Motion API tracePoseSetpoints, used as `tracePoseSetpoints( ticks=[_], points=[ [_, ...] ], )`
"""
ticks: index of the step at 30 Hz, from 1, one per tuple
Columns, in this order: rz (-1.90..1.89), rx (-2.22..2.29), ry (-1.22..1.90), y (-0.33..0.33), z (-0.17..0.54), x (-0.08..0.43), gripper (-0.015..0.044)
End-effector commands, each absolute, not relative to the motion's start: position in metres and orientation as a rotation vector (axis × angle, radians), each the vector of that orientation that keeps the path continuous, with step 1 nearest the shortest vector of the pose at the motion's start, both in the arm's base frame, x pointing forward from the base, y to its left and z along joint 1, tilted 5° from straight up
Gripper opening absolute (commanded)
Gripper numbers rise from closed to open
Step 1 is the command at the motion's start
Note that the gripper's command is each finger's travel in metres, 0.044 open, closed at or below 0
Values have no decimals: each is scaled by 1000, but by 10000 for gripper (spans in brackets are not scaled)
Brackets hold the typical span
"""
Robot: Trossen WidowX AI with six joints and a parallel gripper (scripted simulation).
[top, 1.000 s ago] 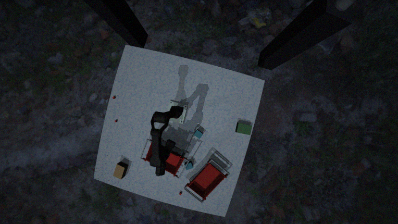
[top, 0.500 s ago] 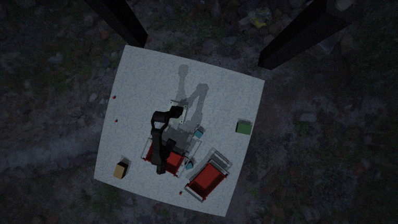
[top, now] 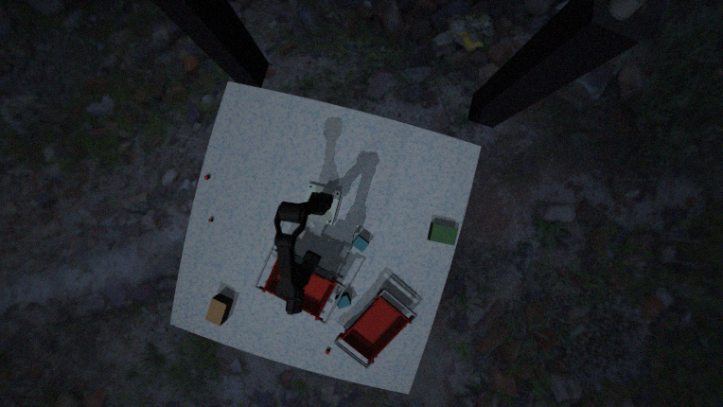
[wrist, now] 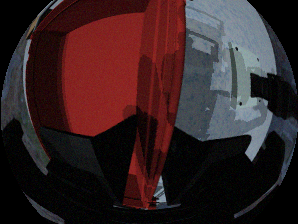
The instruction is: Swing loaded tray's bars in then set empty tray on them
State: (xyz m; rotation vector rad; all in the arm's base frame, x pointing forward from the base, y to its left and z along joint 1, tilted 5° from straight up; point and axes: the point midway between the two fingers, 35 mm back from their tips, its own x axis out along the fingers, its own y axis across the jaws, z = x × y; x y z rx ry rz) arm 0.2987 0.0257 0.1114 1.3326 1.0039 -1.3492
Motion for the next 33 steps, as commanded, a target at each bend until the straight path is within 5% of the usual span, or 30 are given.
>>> tracePoseSetpoints(
  ticks=[1, 21, 33],
  points=[
    [-1363, 1329, 1012, 25, 107, 295, 0],
    [-1363, 1329, 1012, 25, 98, 294, 0],
    [-1363, 1329, 1012, 25, 98, 294, 176]
  ],
)
